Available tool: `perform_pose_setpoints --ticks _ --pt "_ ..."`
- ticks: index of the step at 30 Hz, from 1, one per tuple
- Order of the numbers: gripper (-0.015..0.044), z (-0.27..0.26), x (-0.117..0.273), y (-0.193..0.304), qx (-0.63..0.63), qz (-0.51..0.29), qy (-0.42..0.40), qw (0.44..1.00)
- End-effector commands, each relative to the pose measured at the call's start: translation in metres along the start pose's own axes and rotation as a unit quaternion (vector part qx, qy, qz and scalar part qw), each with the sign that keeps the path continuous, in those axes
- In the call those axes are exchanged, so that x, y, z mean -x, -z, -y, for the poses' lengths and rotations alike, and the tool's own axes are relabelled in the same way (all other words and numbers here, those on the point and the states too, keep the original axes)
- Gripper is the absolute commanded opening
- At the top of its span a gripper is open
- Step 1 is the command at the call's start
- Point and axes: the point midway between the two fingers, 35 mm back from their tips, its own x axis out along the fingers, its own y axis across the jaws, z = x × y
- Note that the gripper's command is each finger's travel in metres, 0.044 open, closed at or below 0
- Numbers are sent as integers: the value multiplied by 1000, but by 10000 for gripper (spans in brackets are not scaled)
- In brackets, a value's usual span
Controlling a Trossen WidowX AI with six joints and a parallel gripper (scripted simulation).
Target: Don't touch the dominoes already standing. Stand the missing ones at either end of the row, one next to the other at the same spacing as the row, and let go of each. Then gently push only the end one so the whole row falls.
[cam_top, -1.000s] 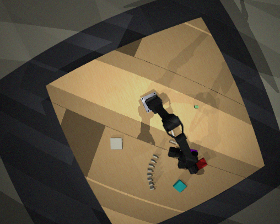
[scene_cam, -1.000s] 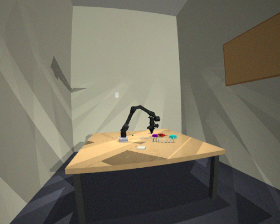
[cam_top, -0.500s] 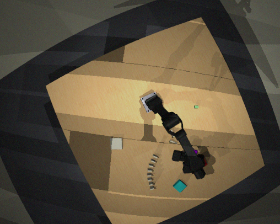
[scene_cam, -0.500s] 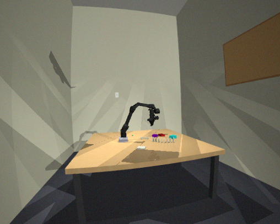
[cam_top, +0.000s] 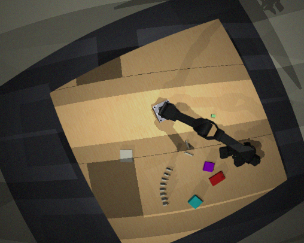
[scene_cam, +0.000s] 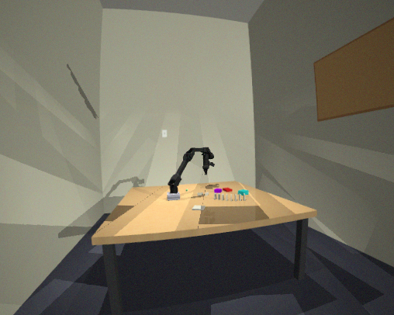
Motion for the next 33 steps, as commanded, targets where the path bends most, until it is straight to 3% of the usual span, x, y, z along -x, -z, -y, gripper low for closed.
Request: perform_pose_setpoints --ticks 1,33 --pt "107 -2 -1 -6 -7 8 -1 1000" --pt "107 -61 -46 -43 104 305 -16 947"
